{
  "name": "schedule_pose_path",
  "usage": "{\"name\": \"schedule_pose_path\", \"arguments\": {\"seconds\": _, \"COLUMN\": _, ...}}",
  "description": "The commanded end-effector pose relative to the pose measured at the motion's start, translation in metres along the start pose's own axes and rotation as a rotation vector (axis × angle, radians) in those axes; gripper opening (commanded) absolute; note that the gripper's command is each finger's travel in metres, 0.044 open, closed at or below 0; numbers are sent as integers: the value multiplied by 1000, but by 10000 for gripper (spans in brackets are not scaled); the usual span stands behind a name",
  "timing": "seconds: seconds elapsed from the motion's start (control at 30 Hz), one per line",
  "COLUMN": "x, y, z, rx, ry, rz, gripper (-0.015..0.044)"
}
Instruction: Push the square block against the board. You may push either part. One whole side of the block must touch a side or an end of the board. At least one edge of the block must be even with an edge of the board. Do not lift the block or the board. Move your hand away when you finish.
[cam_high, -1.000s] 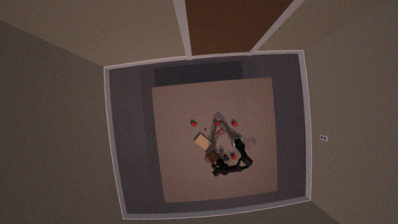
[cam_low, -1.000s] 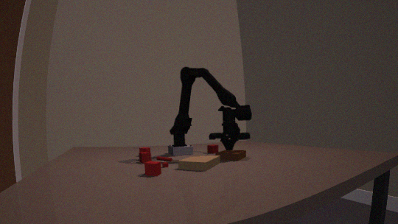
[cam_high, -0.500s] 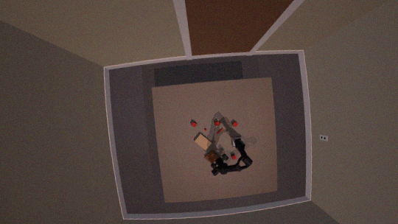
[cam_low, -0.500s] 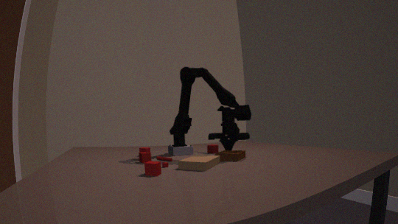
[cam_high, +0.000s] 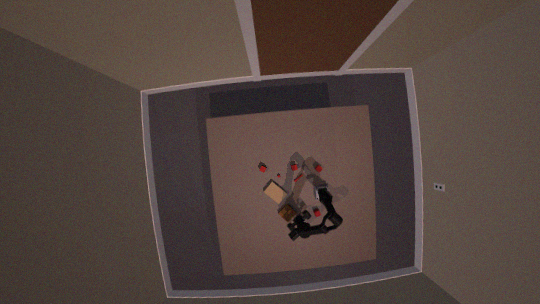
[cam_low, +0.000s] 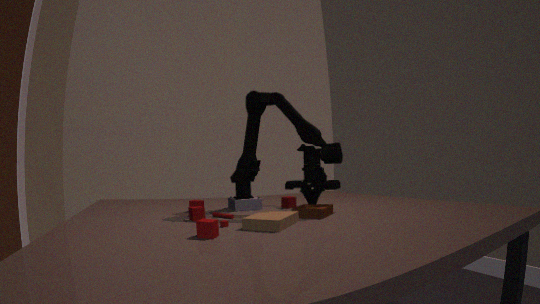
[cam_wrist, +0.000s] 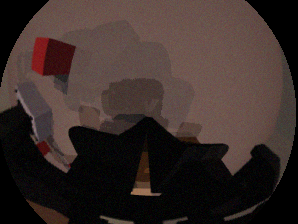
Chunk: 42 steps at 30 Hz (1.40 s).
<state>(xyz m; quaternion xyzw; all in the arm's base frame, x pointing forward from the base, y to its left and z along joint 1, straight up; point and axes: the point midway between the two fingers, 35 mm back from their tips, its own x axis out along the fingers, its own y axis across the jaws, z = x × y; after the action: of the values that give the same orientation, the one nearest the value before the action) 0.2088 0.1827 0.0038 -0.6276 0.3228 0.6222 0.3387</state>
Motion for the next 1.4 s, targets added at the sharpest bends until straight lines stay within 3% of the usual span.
{"name": "schedule_pose_path", "arguments": {"seconds": 0.0, "x": 0, "y": 0, "z": 8, "rx": 2, "ry": 2, "rz": -2, "gripper": 0}}
{"name": "schedule_pose_path", "arguments": {"seconds": 0.5, "x": 0, "y": 1, "z": 32, "rx": 2, "ry": -1, "rz": -1, "gripper": 0}}
{"name": "schedule_pose_path", "arguments": {"seconds": 0.67, "x": -53, "y": 0, "z": 27, "rx": 2, "ry": 0, "rz": -2, "gripper": 0}}
{"name": "schedule_pose_path", "arguments": {"seconds": 0.93, "x": -56, "y": 0, "z": 26, "rx": 8, "ry": 0, "rz": -2, "gripper": 0}}
{"name": "schedule_pose_path", "arguments": {"seconds": 1.37, "x": -61, "y": -36, "z": 13, "rx": 435, "ry": -5, "rz": -8, "gripper": 0}}
